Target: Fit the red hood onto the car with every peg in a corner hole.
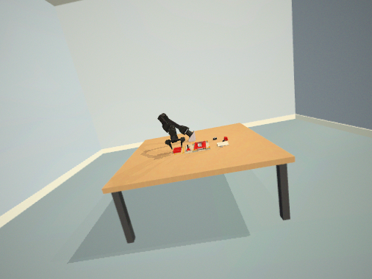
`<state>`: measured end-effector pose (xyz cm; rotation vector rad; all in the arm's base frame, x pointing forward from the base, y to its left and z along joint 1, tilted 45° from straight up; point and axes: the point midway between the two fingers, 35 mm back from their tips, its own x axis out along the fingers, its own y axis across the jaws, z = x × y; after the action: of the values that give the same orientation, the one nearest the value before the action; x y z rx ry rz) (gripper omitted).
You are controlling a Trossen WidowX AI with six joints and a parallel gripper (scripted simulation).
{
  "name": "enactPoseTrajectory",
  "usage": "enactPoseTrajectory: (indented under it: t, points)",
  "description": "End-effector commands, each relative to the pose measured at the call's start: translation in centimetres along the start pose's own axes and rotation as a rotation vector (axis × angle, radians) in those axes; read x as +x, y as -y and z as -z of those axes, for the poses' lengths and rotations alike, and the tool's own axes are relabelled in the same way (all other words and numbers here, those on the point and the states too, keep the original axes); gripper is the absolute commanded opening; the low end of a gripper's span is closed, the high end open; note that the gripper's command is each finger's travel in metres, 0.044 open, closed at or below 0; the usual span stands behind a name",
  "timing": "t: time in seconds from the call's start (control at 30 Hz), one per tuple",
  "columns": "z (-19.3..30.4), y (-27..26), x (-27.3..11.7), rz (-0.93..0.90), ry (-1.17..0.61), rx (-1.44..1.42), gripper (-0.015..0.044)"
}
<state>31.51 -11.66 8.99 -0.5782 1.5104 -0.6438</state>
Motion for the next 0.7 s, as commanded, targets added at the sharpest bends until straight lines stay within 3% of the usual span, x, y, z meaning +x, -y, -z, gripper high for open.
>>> enactPoseTrajectory:
  t: [0.0, 0.67]
  points:
    - [0.14, -0.07, 0.31, 0.003, -0.004, -0.010, 0.0440]
    - [0.16, -0.06, 1.29, 0.004, -0.004, -0.010, 0.0440]
